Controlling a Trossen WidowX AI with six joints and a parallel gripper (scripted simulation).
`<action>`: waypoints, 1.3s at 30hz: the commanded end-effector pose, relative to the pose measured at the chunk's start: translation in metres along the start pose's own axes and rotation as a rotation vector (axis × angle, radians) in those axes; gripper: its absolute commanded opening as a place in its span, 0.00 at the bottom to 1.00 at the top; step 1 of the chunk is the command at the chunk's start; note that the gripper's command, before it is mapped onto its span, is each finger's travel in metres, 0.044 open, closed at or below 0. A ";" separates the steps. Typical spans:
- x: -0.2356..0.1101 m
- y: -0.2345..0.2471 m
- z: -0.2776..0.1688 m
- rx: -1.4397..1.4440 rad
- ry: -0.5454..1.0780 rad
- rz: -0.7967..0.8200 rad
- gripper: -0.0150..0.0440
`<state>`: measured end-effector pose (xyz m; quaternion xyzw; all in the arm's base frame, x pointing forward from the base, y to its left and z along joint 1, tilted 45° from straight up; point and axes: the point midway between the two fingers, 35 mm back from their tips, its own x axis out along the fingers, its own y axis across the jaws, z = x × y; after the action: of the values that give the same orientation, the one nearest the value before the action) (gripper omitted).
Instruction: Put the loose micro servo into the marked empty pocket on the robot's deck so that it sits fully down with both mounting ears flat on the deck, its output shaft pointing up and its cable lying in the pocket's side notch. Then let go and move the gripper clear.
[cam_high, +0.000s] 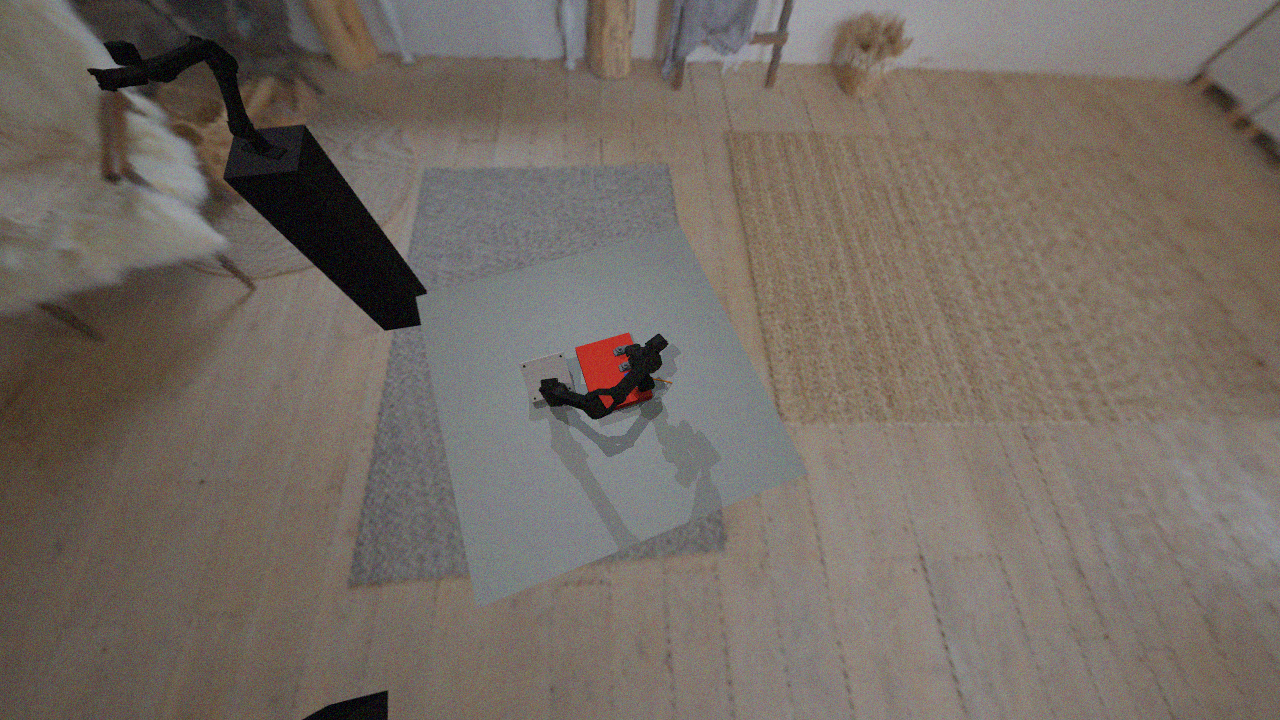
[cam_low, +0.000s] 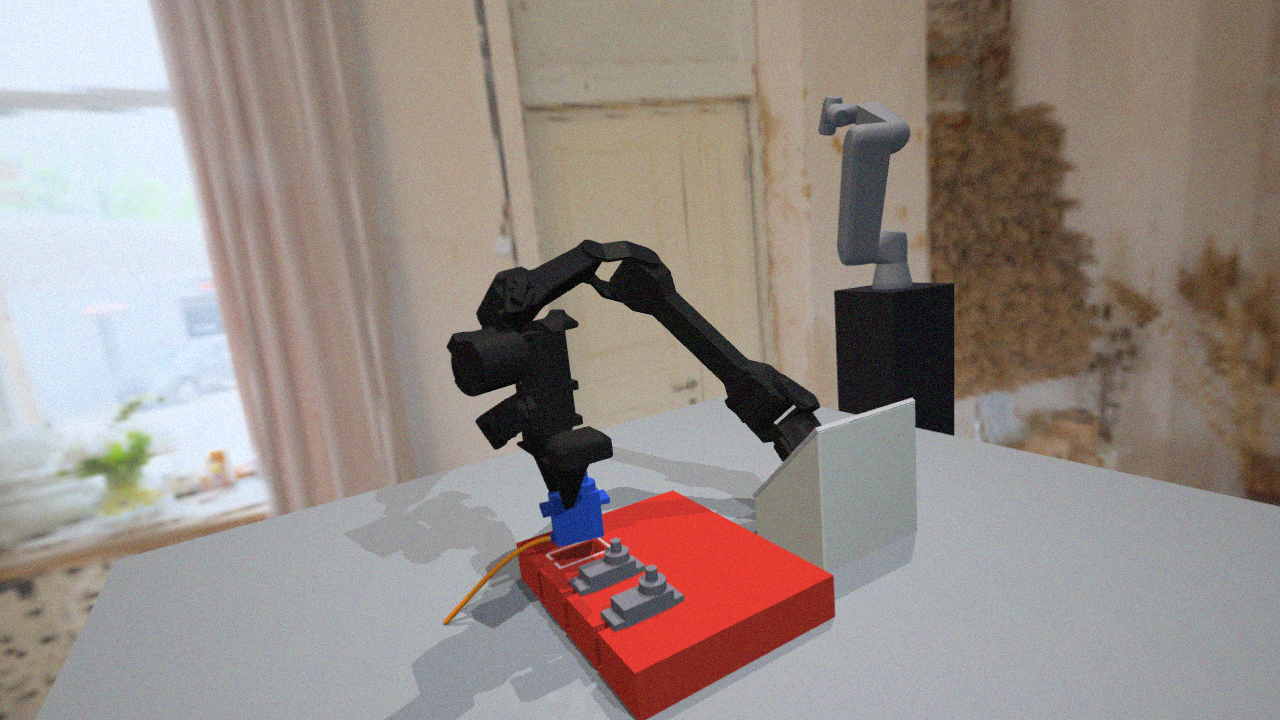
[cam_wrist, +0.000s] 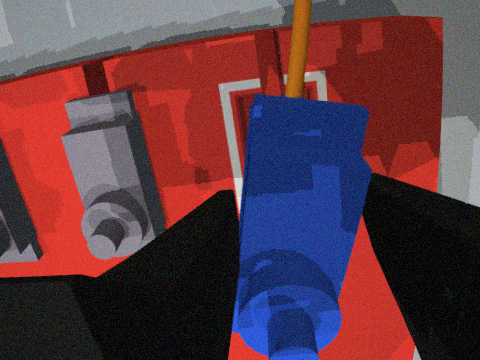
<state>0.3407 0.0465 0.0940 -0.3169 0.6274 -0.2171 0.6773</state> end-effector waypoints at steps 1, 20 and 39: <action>0.005 -0.001 0.000 -0.006 -0.007 -0.001 0.25; 0.010 -0.002 0.001 -0.133 -0.007 -0.002 0.25; 0.010 0.001 0.001 -0.216 -0.007 -0.002 0.25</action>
<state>0.3427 0.0373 0.0869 -0.3857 0.6459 -0.1509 0.6413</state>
